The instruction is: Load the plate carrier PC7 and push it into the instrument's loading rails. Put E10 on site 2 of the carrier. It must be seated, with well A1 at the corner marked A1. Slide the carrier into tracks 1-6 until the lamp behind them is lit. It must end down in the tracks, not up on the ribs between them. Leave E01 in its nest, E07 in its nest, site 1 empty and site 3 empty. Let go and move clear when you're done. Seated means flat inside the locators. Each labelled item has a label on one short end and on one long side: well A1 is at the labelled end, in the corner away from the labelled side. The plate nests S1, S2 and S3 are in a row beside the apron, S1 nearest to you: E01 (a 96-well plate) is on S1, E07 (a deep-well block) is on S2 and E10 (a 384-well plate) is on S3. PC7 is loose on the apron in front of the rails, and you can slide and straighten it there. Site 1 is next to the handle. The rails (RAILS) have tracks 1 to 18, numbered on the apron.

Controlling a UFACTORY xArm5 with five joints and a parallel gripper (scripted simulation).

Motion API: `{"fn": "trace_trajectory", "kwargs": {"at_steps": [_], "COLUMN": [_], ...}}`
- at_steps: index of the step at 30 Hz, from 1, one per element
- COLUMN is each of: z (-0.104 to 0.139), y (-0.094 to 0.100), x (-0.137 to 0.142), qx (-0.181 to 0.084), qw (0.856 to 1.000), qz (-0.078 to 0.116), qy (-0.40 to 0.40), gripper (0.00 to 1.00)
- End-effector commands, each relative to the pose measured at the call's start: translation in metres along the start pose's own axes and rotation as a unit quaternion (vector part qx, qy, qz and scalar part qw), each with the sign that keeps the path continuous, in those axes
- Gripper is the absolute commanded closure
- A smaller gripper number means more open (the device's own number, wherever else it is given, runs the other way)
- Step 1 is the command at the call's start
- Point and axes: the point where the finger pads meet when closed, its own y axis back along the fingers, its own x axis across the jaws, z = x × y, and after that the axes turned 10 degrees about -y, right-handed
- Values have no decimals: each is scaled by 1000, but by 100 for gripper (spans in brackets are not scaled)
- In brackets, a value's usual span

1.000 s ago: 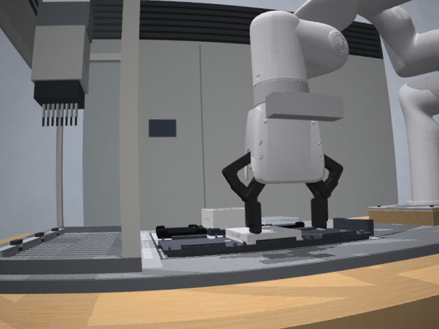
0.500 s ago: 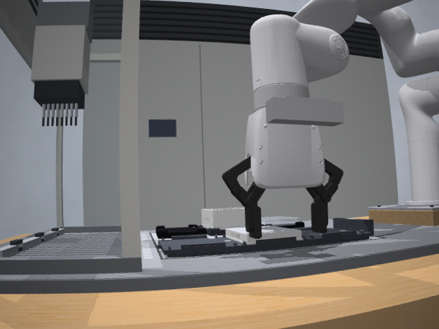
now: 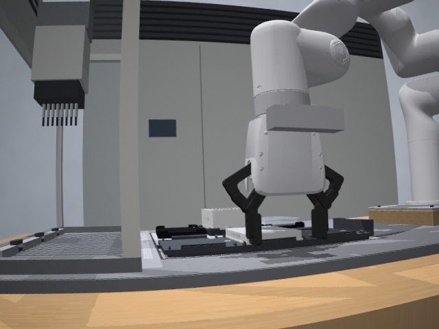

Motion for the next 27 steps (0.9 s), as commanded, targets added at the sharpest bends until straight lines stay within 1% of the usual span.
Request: {"fn": "trace_trajectory", "kwargs": {"at_steps": [1, 14, 27], "z": [-1, -1, 2], "y": [-1, -8, -8], "x": [1, 1, 2], "qx": [1, 1, 1], "qw": [1000, 1000, 1000], "qz": [2, 2, 2], "qy": [0, 0, 0], "gripper": [0, 0, 0]}}
